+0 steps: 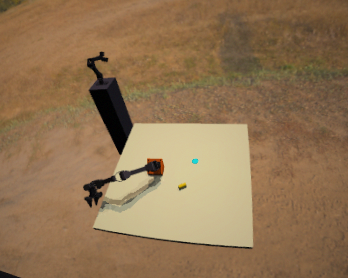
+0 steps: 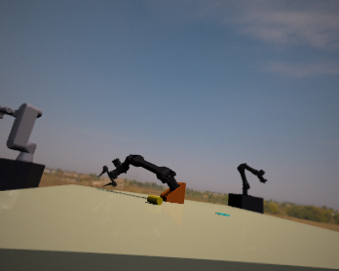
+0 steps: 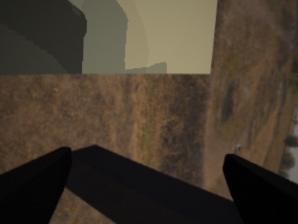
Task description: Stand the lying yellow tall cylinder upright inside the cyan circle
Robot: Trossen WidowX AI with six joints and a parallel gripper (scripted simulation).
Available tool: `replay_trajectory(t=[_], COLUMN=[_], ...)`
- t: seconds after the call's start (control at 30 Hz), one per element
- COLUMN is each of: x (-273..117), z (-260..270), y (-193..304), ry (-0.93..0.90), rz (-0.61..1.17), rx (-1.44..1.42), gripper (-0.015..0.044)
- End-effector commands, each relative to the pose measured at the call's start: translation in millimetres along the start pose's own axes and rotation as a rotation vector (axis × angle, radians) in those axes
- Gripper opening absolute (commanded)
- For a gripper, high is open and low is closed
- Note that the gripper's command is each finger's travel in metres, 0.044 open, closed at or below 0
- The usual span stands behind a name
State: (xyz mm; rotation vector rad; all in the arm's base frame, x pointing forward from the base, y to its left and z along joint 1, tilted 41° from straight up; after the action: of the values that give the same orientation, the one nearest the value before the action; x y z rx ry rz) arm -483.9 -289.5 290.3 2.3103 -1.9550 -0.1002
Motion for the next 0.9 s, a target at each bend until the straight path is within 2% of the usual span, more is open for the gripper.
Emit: replay_trajectory(t=[0.0,0.1,0.5,0.87], x=[1,12,99,151], z=[-1,-8,-78,-138], y=[0,-7,-85,-175], ry=[0.000,0.004,0.040,0.079], rz=[-0.001,-0.009,-0.085,-0.160], rx=[0.000,0.005,0.053,0.107], gripper=[0.0374,0.0309,0.0309,0.0309])
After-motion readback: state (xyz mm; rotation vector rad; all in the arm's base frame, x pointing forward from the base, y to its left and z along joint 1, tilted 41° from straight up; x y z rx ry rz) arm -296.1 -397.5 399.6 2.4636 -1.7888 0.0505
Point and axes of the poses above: the point midway between the two fingers, 35 mm back from their tips, its own x axis out along the fingers, its own z axis across the jaws, y = z × x, the point moved 9 cm from there along -x, back along the fingers, and after that the axes turned 7 degrees about -x, right-handed, at the moved point
